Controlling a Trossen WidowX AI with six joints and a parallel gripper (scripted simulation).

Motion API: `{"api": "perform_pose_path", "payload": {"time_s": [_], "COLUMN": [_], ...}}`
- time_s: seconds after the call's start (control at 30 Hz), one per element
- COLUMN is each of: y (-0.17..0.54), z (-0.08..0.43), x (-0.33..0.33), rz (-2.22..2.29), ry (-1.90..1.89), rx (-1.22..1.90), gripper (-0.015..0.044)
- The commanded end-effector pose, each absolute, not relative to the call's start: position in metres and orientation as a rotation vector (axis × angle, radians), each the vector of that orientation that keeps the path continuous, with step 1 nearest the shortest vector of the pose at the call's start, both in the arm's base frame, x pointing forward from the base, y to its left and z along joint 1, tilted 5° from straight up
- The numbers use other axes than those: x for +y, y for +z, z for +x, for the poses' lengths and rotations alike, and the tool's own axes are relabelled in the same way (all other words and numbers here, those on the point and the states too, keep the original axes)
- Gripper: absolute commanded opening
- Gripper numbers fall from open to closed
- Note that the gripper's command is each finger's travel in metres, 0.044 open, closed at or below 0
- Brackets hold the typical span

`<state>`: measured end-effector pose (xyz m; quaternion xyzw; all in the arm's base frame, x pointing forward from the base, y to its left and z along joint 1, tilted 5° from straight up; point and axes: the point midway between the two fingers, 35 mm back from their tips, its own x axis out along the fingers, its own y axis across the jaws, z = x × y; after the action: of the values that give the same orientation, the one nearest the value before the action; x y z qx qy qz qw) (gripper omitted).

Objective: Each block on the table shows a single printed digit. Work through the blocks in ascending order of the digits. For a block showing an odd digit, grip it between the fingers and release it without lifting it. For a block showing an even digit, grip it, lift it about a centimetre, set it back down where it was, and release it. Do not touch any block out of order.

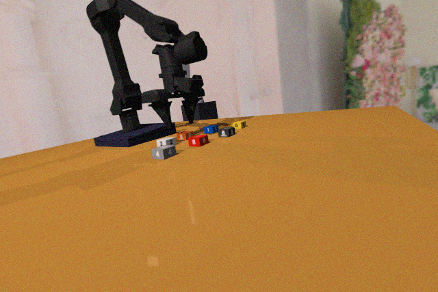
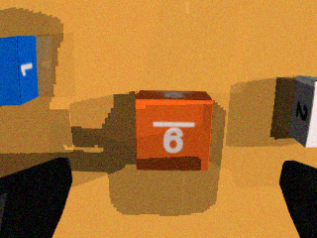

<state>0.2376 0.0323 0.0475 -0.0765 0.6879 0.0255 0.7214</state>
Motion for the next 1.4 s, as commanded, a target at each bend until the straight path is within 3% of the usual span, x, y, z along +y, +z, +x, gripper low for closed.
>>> {"api": "perform_pose_path", "payload": {"time_s": [0.0,0.5,0.87,1.37], "y": [0.039,0.018,0.018,0.018], "z": [0.237,0.237,0.237,0.237], "x": [0.031,0.029,0.029,0.029], "rz": [-0.175,-0.175,-0.175,-0.175], "ry": [0.056,0.056,0.056,0.056], "rx": [1.523,1.523,1.523,1.523], "gripper": [0.0400,0.0400,0.0120,0.0120]}}
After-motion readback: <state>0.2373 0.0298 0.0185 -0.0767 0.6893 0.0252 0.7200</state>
